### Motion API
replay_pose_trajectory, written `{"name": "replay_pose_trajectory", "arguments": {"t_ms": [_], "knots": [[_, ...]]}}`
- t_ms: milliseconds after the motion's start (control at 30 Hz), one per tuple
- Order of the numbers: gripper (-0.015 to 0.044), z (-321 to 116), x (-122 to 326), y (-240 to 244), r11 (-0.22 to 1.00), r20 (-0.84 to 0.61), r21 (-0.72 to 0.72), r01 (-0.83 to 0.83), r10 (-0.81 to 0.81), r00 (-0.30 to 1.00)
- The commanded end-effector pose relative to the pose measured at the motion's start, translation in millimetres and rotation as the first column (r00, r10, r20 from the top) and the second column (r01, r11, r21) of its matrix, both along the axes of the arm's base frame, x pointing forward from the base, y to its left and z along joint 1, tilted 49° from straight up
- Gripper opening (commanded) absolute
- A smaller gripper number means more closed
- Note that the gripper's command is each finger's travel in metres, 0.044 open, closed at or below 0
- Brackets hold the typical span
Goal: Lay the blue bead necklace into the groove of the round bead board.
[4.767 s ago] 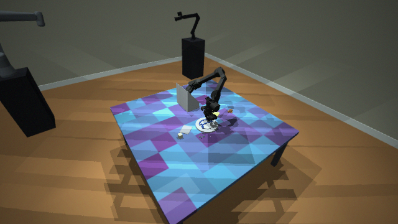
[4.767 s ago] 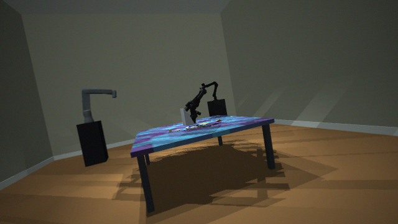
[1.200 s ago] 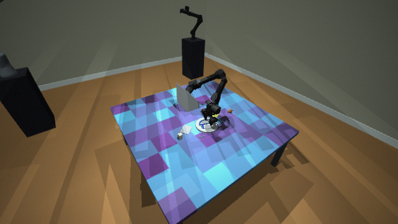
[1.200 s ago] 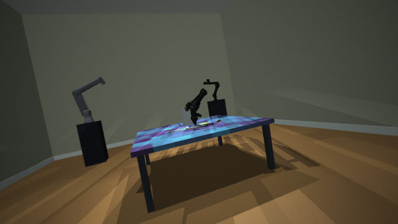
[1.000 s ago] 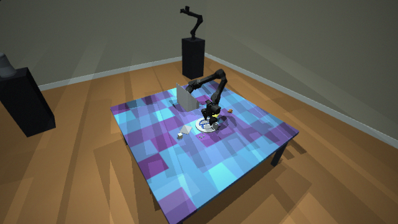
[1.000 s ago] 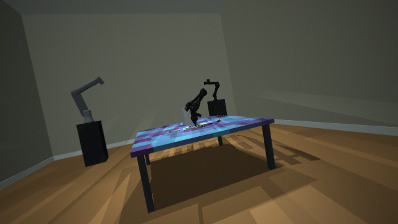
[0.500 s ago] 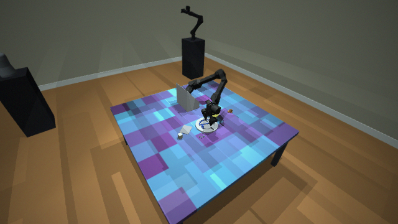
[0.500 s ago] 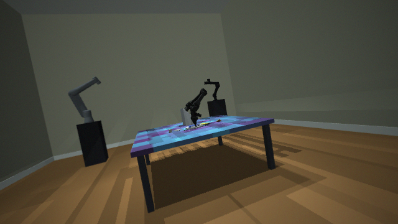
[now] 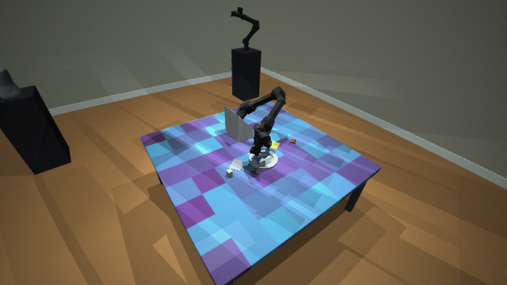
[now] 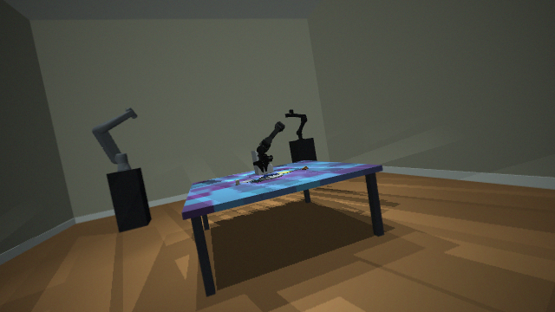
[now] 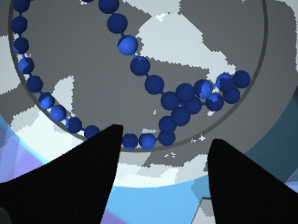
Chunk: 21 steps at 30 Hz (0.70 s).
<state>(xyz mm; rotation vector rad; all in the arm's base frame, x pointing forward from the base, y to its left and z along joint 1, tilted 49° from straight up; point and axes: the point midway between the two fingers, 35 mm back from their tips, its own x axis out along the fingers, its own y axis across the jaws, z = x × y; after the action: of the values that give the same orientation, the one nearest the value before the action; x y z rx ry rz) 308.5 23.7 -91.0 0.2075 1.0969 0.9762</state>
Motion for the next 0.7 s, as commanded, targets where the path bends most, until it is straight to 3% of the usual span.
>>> {"name": "replay_pose_trajectory", "arguments": {"t_ms": [0,667], "knots": [[0.0120,-5,-6,-7,0.996,-0.114,0.009,0.089,-0.087,0.990],[0.0120,-12,-2,1,0.996,-0.101,0.008,0.089,-0.088,0.991]]}}
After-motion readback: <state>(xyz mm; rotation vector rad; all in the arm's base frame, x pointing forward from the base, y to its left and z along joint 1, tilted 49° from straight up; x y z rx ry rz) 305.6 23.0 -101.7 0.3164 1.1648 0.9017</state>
